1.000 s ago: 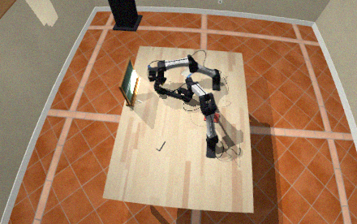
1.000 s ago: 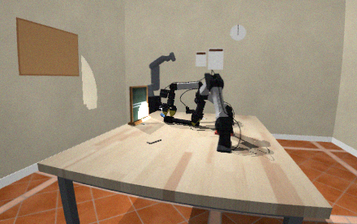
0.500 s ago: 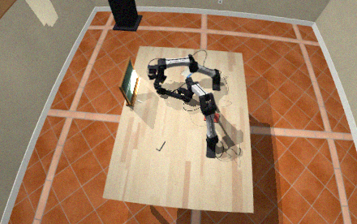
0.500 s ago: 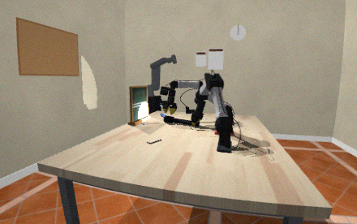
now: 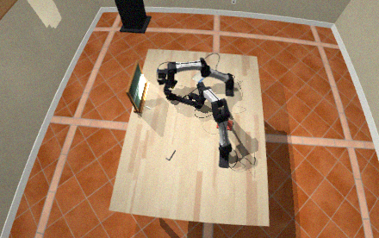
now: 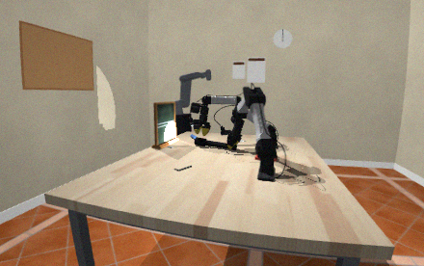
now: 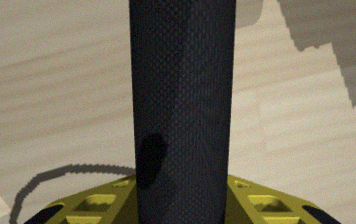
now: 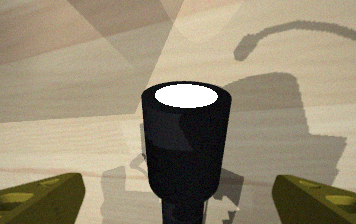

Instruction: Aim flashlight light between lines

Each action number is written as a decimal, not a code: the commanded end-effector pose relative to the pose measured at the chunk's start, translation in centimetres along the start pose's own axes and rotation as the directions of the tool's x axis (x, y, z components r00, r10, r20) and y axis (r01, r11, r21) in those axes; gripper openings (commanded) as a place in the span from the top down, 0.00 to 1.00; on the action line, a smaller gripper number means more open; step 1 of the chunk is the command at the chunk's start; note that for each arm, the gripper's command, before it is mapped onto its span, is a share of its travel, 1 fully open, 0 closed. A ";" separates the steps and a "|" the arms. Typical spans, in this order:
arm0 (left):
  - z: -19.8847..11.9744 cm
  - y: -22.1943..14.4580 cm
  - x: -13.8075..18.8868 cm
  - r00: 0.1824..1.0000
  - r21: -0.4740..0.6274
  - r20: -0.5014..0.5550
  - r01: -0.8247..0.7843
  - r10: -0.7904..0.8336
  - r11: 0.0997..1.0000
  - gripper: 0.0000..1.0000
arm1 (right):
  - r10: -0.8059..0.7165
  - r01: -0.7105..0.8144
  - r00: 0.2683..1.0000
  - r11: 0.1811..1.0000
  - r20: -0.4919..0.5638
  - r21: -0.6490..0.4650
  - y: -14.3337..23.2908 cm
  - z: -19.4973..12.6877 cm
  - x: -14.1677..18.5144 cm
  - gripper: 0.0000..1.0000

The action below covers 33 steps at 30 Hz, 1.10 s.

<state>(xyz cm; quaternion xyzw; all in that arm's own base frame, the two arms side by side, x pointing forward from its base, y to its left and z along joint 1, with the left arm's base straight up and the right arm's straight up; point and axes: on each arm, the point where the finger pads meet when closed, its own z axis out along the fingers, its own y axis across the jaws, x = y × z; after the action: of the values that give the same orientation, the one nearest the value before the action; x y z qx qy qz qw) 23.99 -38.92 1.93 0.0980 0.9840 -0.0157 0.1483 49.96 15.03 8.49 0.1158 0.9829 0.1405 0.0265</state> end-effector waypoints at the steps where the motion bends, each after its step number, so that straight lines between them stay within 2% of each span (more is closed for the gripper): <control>1: -1.6 -0.6 -0.5 0.999 0.035 0.036 -0.021 0.020 0.999 0.70 | 0.004 -0.004 1.000 1.000 -0.014 0.002 -0.4 0.6 -0.2 0.00; 33: -1.6 -0.6 -0.5 0.999 0.035 0.036 -0.021 0.020 0.999 0.70 | 0.000 0.000 1.000 1.000 -0.024 0.002 -0.2 1.0 0.0 0.00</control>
<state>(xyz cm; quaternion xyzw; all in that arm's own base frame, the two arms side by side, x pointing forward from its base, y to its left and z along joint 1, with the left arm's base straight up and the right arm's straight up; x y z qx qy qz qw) 23.99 -38.92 1.93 0.0980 0.9840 -0.0157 0.1483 49.90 15.02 8.16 0.1162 0.9832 0.1392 0.0227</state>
